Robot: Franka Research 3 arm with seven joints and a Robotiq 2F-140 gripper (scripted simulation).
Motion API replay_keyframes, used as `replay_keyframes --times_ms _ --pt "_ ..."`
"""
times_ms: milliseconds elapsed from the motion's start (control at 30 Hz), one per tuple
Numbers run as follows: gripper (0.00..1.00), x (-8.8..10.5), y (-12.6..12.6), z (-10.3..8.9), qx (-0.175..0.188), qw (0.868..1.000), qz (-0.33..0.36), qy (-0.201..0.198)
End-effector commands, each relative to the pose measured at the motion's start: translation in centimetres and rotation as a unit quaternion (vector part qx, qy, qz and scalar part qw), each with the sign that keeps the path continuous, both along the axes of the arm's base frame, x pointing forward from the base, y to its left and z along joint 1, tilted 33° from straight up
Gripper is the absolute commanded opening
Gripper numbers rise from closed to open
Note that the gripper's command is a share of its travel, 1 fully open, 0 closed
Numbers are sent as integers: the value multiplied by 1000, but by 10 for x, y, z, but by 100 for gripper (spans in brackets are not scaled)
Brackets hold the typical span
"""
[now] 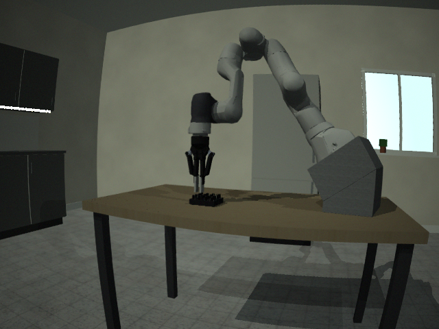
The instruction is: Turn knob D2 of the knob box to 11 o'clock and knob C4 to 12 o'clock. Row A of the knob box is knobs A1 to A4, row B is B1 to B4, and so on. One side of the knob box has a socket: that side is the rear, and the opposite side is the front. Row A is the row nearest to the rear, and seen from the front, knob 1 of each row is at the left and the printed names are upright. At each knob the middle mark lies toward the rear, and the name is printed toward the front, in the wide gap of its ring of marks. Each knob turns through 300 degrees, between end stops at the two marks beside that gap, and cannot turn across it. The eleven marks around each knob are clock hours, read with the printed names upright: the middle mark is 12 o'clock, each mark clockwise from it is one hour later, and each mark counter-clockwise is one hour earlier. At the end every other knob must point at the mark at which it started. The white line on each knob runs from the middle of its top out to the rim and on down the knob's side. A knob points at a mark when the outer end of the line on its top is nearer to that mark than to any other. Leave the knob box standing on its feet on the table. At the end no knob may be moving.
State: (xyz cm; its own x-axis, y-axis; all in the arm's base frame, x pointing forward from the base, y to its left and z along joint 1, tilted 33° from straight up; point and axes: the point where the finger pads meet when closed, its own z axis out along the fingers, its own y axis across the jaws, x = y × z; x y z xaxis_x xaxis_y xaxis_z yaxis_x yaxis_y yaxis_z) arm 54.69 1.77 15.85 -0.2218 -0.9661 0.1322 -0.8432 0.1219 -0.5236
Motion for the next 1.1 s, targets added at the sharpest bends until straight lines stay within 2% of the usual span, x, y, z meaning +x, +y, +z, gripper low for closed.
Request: replay_keyframes --times_ms 0,1067 --pt "12 0 1 0 0 1000 0 0" --pt "12 7 -2 -12 0 1000 0 0"
